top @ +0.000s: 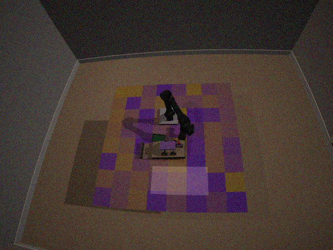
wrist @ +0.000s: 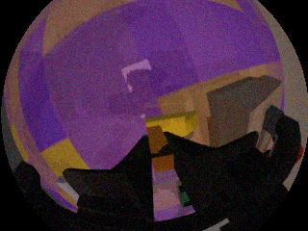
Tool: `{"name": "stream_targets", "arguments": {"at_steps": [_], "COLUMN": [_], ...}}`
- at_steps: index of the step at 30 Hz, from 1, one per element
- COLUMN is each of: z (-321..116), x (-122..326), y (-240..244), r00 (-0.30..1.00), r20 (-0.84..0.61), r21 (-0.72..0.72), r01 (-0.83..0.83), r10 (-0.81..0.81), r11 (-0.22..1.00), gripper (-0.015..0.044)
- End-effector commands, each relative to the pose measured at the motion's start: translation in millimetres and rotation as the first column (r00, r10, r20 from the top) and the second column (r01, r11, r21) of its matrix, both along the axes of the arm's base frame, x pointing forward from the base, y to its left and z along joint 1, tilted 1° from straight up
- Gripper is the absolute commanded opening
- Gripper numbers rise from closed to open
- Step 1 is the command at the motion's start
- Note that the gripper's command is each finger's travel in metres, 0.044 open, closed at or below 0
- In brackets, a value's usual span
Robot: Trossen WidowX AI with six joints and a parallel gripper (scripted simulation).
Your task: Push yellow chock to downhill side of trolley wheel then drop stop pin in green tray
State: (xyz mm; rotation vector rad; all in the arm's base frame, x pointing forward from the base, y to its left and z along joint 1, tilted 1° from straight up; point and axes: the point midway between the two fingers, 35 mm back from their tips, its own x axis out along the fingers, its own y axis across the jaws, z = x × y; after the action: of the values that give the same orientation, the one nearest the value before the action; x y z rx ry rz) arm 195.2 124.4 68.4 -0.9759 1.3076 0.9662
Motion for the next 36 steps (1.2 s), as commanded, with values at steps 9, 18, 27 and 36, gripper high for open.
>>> {"name": "stream_targets", "arguments": {"at_steps": [9, 18, 27, 36], "z": [40, 67, 96, 124], "x": [-2, -3, -3, -3], "y": [-1, -2, -2, -1], "r00": [1.000, 1.000, 1.000, 1.000], "r20": [0.008, 0.008, 0.008, 0.008], "r21": [0.008, 0.008, 0.008, 0.008], "r01": [0.004, 0.004, 0.004, 0.004], "r10": [-0.004, -0.004, -0.004, -0.004], "r11": [1.000, 1.000, 1.000, 1.000], "gripper": [0.0000, 0.0000, 0.0000, 0.0000]}}
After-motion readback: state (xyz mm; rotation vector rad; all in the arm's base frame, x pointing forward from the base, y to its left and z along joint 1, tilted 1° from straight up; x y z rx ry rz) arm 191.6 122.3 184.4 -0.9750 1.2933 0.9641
